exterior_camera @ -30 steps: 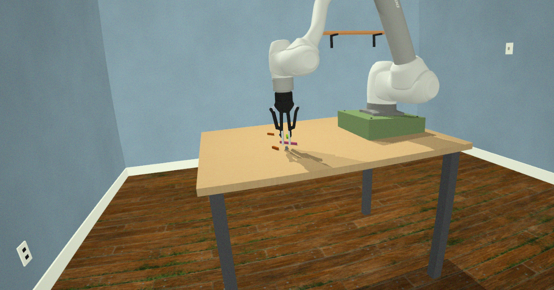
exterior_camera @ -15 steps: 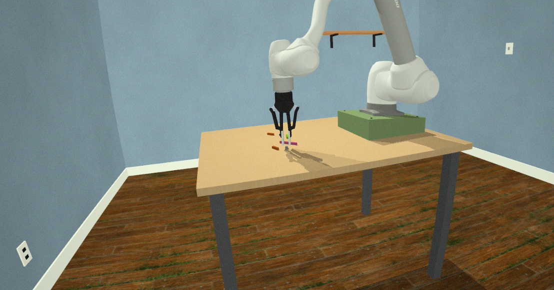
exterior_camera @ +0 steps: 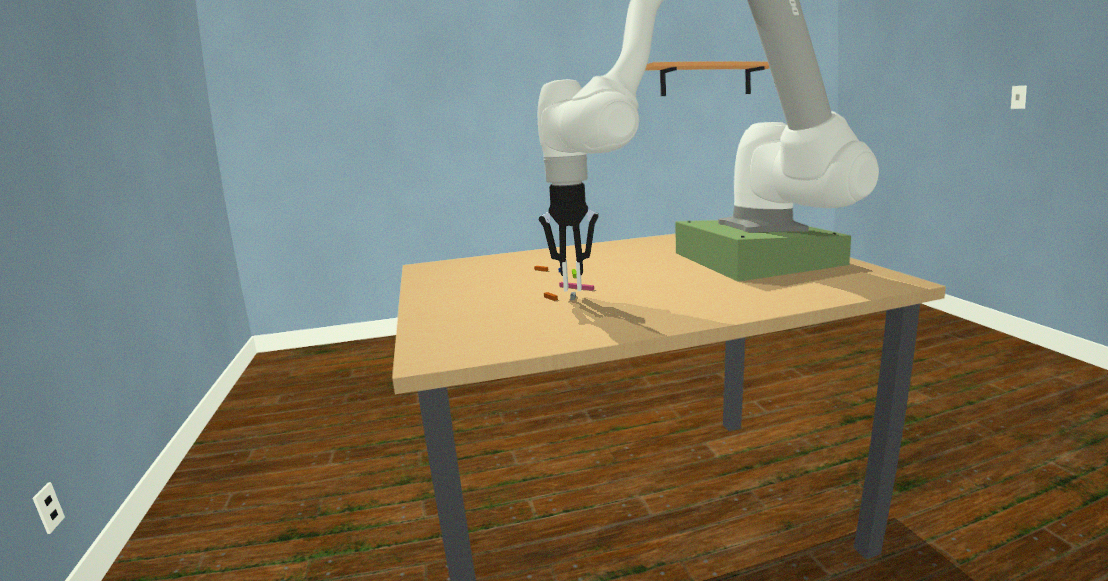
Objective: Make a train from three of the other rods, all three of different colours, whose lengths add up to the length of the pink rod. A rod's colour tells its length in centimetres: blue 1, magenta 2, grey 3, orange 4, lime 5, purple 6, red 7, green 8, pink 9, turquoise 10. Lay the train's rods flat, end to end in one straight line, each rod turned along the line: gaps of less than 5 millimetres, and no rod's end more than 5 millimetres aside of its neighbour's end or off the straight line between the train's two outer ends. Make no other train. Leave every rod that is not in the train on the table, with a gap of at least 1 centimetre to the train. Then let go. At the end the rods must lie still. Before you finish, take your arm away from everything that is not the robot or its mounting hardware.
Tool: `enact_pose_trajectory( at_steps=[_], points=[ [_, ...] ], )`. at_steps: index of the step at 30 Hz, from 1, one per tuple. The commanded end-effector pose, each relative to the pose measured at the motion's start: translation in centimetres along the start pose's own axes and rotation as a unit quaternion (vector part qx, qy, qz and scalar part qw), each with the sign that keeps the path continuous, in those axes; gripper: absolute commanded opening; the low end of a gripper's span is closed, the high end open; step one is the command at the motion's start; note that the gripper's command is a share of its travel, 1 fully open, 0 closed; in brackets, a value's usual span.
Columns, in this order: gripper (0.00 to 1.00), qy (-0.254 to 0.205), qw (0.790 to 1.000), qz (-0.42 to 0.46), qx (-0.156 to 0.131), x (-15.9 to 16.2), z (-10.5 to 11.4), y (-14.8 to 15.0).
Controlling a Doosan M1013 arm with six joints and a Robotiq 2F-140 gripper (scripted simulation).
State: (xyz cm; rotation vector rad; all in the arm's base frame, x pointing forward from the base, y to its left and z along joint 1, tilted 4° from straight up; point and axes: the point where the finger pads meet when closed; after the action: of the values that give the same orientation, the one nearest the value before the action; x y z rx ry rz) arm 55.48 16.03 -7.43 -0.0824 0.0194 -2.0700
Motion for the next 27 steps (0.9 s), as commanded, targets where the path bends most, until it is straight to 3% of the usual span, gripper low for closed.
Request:
enact_pose_trajectory(
  at_steps=[1, 27],
  points=[
    [0.15, -0.002, 1.000, 0.001, 0.000, 0.1, -0.2, -0.4],
    [0.15, -0.002, 1.000, 0.001, 0.000, 0.1, -1.8, -0.4]
  ],
)
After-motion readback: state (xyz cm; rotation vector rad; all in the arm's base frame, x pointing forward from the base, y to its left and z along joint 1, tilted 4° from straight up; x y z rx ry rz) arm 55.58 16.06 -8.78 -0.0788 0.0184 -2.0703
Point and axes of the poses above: the point where the finger pads meet when closed, its own z axis back along the fingers, its own y axis across the jaws, x = y × z, and after that the axes turned 12 degrees about -z, right-handed
